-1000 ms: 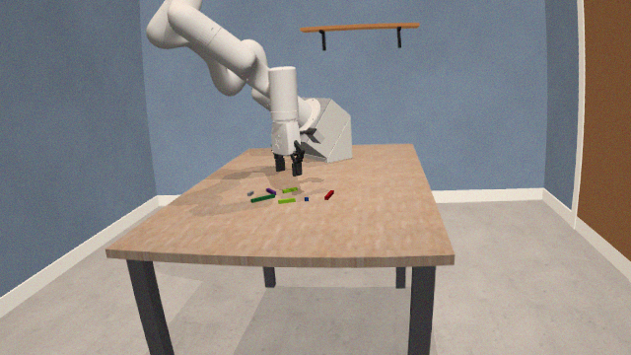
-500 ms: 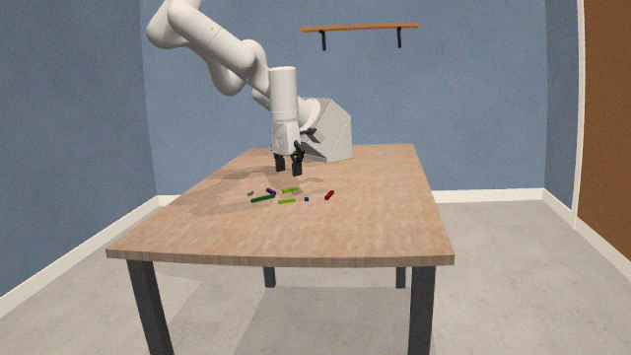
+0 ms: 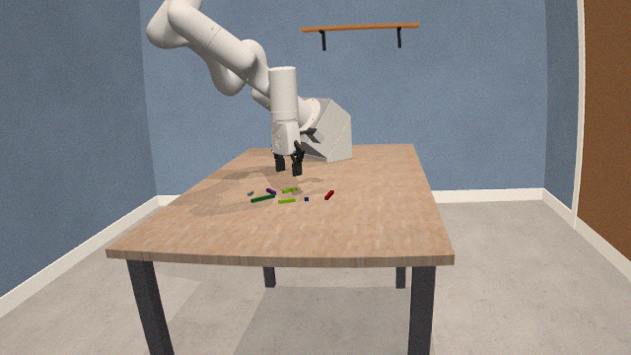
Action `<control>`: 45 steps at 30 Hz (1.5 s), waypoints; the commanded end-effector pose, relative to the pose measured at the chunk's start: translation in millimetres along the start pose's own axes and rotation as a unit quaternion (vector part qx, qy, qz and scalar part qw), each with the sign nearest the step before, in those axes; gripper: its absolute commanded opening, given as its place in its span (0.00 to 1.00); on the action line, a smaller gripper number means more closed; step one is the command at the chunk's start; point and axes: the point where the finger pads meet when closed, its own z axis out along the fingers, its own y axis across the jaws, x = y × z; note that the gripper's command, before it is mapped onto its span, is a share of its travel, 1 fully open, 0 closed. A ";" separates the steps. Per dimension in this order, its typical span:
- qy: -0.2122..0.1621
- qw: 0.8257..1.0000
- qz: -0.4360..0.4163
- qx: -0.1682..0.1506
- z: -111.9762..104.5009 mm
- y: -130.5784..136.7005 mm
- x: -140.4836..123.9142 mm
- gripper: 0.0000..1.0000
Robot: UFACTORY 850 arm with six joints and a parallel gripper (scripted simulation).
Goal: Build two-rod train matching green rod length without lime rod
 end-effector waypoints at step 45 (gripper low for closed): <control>0.000 0.984 -0.179 -0.001 0.0 14.0 11.6 1.00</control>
